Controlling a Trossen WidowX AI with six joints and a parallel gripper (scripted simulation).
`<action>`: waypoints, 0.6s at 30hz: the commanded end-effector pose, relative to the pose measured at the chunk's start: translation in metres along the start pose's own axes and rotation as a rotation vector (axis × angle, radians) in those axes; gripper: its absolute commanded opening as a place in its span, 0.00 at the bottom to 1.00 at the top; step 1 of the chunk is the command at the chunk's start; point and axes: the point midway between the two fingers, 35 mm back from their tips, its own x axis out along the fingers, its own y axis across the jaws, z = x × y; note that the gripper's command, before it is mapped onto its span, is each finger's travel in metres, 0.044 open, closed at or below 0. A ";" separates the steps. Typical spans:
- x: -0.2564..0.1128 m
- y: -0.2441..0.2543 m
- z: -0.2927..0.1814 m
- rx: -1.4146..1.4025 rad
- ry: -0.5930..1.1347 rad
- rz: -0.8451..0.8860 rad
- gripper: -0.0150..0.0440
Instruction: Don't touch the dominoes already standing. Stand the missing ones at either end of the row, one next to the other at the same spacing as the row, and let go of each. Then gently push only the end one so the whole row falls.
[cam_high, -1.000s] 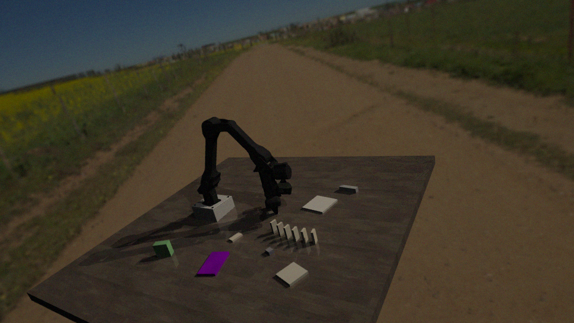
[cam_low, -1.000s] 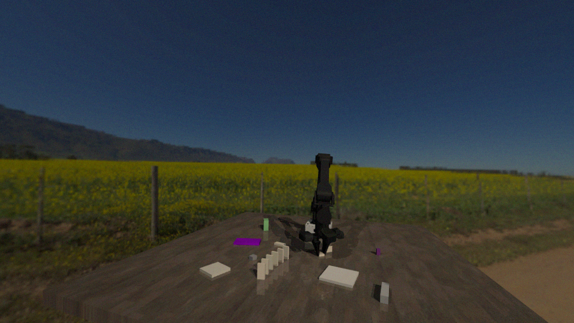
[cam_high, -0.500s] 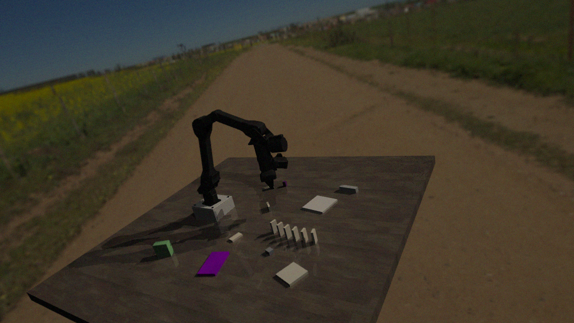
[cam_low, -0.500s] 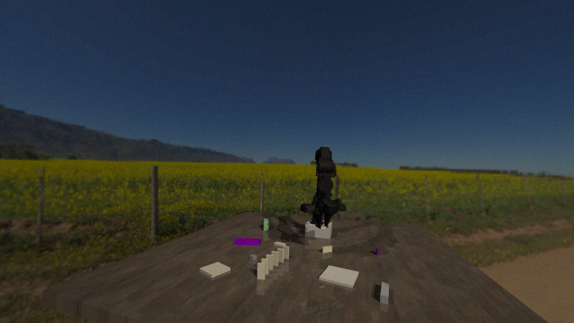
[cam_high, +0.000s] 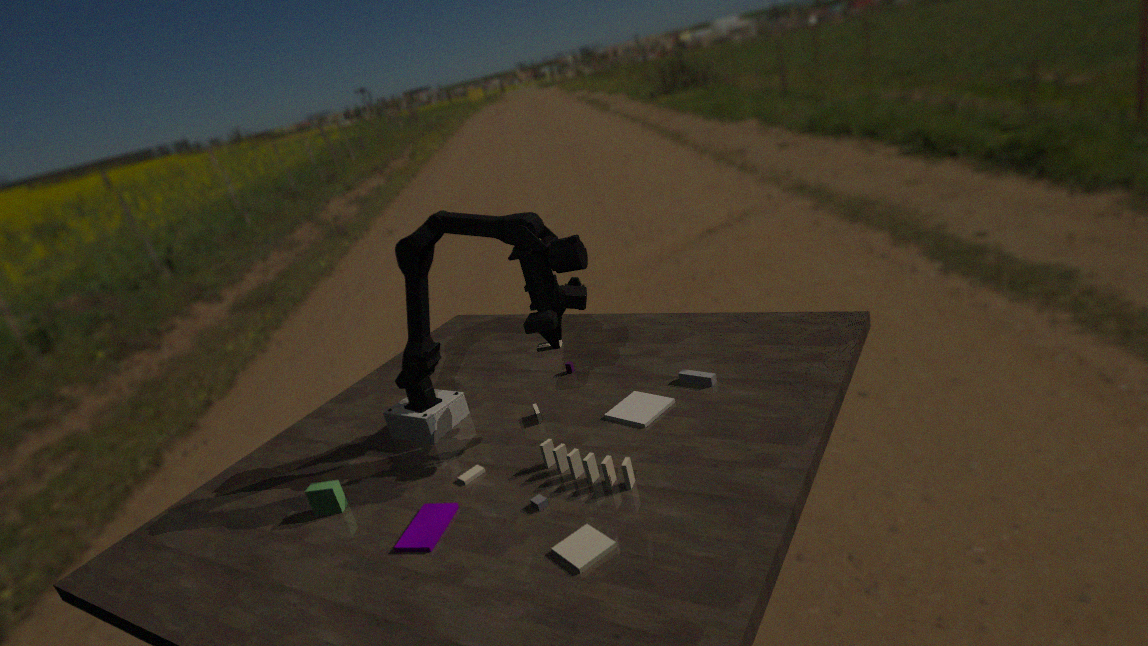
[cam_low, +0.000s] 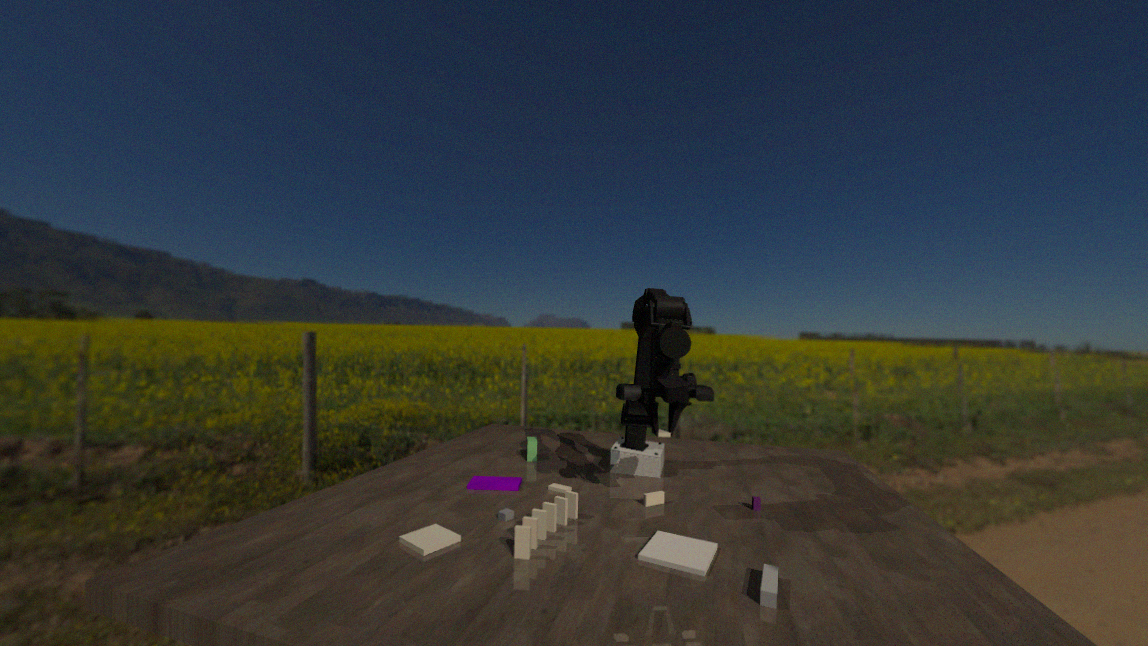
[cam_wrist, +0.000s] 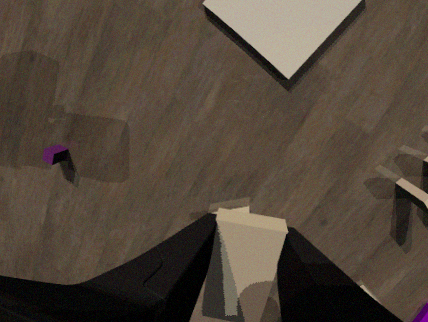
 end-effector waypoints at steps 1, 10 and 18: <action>0.002 0.037 0.038 0.329 0.013 0.005 0.44; 0.008 0.073 0.068 0.652 0.017 0.004 0.44; 0.008 0.073 0.068 0.652 0.017 0.004 0.44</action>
